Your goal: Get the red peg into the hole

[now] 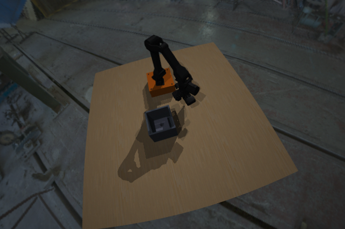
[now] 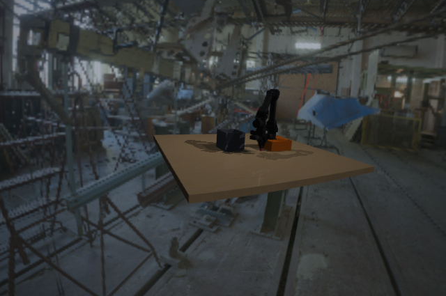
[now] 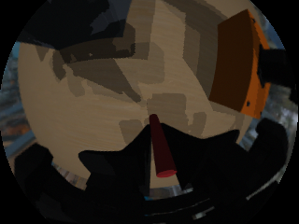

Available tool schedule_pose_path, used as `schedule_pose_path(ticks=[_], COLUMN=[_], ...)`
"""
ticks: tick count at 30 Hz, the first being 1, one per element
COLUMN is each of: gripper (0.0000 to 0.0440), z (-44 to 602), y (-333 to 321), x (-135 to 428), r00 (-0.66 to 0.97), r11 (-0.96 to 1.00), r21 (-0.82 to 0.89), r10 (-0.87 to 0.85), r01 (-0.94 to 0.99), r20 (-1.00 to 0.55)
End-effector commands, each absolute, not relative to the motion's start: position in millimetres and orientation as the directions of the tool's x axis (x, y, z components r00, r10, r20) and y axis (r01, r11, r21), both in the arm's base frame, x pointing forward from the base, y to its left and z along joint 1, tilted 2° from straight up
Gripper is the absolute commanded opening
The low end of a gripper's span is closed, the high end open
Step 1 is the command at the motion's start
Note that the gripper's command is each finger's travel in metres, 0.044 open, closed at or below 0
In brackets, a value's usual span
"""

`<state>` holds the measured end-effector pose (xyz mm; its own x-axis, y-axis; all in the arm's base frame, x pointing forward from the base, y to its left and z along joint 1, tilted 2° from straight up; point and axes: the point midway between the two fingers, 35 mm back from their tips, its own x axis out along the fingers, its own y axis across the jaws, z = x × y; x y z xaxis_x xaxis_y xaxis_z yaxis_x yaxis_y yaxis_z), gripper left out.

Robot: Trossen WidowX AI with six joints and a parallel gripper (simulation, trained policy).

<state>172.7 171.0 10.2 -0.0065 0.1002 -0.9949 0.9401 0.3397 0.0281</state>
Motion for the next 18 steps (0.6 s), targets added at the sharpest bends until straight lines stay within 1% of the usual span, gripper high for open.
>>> schedule_pose_path(ticks=[1,10,18], gripper=[0.0,0.0,0.0], z=[27.2,64.7,101.6], y=[180.0,187.9,183.2], x=[182.9,203.0,223.9], r00=[0.032,0.115,0.203], r11=[0.322,0.312,0.31], r21=[0.078,0.177,0.27], r10=[0.146,0.21,0.232], r01=[0.943,0.933,0.911], r20=[-0.989,-0.971,-0.951])
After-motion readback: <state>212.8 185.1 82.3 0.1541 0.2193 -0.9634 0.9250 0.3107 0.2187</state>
